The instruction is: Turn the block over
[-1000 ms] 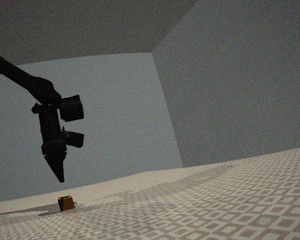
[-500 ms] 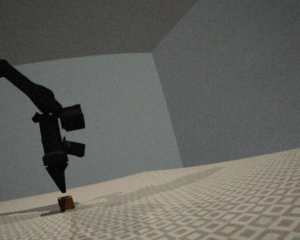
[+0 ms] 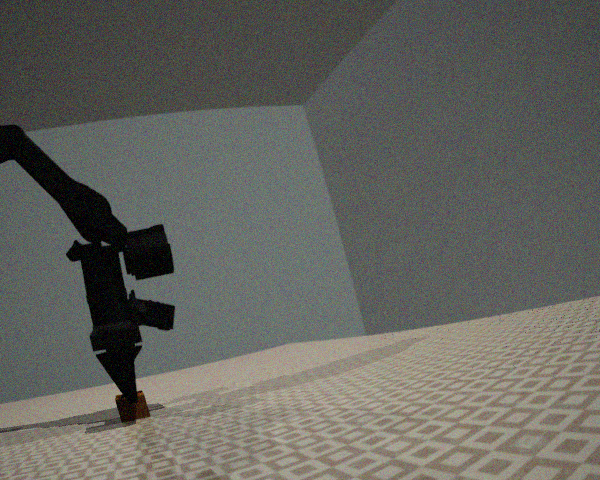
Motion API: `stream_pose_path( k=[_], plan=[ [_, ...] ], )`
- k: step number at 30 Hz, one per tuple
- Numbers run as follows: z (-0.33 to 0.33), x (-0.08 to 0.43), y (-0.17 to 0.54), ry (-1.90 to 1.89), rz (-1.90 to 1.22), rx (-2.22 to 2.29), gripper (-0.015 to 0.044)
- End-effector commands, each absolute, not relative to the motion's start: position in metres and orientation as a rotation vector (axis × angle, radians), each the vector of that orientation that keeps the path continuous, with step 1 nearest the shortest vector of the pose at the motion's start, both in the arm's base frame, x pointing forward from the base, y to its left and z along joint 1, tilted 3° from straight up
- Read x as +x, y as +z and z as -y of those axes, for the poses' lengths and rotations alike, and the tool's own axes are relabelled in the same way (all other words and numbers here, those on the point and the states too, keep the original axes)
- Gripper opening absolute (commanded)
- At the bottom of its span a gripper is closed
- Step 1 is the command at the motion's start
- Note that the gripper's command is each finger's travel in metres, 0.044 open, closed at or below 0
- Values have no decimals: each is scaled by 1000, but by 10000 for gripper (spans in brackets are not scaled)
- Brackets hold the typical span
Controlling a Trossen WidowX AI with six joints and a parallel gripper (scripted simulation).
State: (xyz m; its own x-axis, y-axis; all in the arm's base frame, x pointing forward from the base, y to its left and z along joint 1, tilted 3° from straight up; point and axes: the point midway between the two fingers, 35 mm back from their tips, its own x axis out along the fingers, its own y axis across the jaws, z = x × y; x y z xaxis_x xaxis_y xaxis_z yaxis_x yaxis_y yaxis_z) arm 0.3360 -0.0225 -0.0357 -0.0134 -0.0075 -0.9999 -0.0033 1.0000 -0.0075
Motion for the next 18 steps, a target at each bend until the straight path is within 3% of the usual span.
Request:
stream_pose_path(
  k=[1,3,9,18],
  plan=[
    [23,333,-45,-5,-1595,-14,440],
    [23,333,-46,-5,-1595,-14,440],
    [23,333,-46,-5,-1595,-14,282],
    [23,333,-46,-5,-1595,-14,222]
  ],
)
